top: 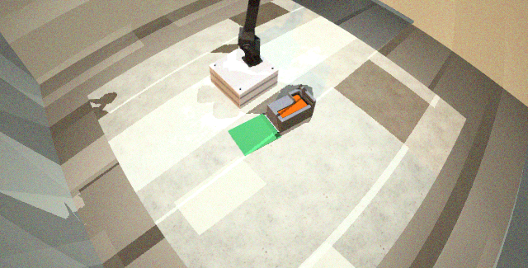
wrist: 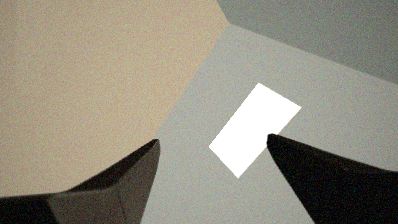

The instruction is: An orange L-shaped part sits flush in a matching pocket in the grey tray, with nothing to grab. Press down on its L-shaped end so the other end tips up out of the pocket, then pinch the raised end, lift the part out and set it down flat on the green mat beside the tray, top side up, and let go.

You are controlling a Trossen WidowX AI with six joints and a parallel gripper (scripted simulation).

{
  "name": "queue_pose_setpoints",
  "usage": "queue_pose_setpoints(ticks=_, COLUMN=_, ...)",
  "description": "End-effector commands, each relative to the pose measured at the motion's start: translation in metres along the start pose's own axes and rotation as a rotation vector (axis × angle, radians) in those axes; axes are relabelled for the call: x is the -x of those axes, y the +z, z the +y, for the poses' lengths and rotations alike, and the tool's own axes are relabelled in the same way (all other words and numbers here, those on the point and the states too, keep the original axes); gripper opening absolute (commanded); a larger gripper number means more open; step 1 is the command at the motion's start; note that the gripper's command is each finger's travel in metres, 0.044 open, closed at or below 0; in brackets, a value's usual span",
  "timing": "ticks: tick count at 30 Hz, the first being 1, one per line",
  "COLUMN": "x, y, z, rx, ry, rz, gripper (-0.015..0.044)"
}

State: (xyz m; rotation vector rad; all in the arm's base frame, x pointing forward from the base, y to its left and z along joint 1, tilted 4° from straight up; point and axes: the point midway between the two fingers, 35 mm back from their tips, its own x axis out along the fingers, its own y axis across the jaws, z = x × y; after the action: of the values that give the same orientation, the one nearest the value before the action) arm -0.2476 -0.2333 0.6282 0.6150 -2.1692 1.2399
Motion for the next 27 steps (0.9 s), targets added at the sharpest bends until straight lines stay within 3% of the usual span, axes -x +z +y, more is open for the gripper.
queue_pose_setpoints(ticks=1, x=0.001, y=0.003, z=-0.002, rx=-0.012, ry=-0.003, rz=-0.011, gripper=0.0374)
queue_pose_setpoints(ticks=9, x=0.030, y=0.038, z=-0.028, rx=-0.204, ry=-0.050, rz=-0.183, gripper=0.0180)
queue_pose_setpoints(ticks=17, x=0.124, y=0.122, z=-0.097, rx=-0.608, ry=-0.068, rz=-0.637, gripper=0.0180)
queue_pose_setpoints(ticks=22, x=0.178, y=0.127, z=-0.133, rx=-0.805, ry=-0.035, rz=-0.829, gripper=0.0180)
queue_pose_setpoints(ticks=27, x=0.261, y=0.146, z=-0.168, rx=-0.962, ry=0.028, rz=-1.132, gripper=0.0180)
